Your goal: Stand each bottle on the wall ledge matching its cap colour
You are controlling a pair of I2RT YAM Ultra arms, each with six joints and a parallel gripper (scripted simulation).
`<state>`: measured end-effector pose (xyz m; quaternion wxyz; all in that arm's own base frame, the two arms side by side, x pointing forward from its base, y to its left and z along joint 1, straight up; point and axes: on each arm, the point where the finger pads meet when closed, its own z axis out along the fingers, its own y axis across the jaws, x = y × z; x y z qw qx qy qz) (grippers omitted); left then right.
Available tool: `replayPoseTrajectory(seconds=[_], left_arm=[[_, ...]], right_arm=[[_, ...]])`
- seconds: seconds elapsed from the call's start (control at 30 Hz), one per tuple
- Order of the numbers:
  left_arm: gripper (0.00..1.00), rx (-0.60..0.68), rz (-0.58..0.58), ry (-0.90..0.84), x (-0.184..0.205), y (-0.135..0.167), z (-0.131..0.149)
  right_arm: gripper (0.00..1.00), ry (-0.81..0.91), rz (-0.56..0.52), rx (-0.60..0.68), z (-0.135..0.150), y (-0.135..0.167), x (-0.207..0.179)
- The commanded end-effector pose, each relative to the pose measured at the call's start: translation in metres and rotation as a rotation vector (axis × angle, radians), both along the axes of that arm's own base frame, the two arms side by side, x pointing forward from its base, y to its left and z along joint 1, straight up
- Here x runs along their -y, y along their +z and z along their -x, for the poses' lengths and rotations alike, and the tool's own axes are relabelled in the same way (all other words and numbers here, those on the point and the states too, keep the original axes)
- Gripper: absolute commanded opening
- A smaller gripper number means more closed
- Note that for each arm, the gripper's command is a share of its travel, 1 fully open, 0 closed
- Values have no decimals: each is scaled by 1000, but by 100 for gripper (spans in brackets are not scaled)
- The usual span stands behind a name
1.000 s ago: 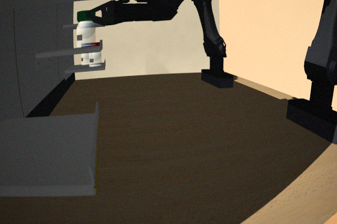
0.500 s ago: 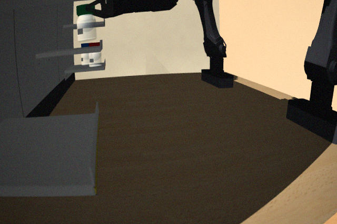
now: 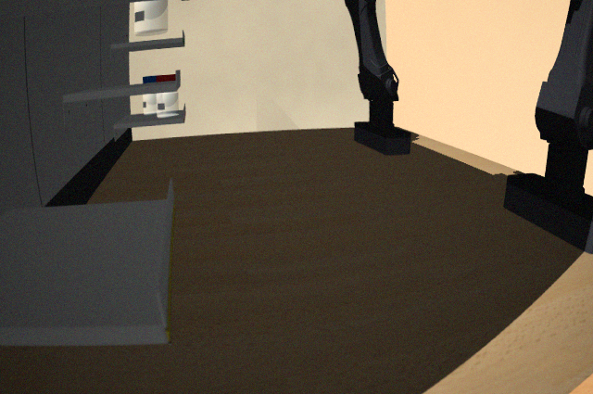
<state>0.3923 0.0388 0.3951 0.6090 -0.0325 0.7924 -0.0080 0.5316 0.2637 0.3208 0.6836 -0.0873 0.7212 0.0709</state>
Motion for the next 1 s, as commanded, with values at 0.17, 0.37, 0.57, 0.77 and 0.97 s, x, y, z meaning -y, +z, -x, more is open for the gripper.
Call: replayPoseTrajectory(seconds=[0.17, 0.37, 0.57, 0.77, 0.97], left_arm=[[100, 8, -3, 1, -1, 7, 2], [100, 8, -3, 1, -1, 7, 2], [100, 8, -3, 1, -1, 7, 2], [100, 8, -3, 1, -1, 7, 2], [100, 8, -3, 1, -1, 7, 2]], right_arm=[[50, 48, -86, 138, 23, 70, -9], [50, 39, -95, 148, 42, 73, -3], [50, 40, -99, 149, 60, 72, 2], [50, 43, -104, 151, 89, 72, 9], [50, 46, -109, 152, 108, 72, 14]])
